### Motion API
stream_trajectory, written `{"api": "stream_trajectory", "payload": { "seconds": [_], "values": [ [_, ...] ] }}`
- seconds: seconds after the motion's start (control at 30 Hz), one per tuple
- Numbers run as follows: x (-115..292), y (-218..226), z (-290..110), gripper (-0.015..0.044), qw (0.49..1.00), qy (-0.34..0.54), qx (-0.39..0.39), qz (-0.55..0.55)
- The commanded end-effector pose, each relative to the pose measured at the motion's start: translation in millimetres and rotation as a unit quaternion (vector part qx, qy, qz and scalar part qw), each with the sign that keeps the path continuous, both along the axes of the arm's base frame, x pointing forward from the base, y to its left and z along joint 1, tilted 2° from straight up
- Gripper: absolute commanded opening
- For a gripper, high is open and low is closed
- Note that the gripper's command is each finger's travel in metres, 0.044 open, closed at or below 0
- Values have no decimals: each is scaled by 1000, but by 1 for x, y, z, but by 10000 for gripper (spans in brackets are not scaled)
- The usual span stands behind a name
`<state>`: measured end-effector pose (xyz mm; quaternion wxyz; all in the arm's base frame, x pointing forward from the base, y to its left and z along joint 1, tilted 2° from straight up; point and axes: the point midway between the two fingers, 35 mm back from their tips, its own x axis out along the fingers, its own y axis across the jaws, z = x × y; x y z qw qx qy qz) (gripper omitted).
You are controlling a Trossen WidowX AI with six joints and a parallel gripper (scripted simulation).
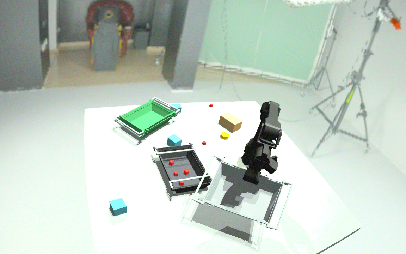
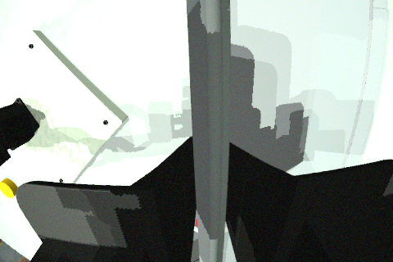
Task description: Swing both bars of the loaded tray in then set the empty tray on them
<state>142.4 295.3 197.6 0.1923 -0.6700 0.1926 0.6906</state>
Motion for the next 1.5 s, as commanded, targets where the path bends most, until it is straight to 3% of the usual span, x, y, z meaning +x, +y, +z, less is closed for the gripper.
{"api": "stream_trajectory", "payload": {
  "seconds": [0.0, 1.47],
  "values": [
    [18, -6, 3, 0, 1000, -7, 5, -21],
    [143, -128, -1, 0, 969, -10, -5, -247]
  ]
}}
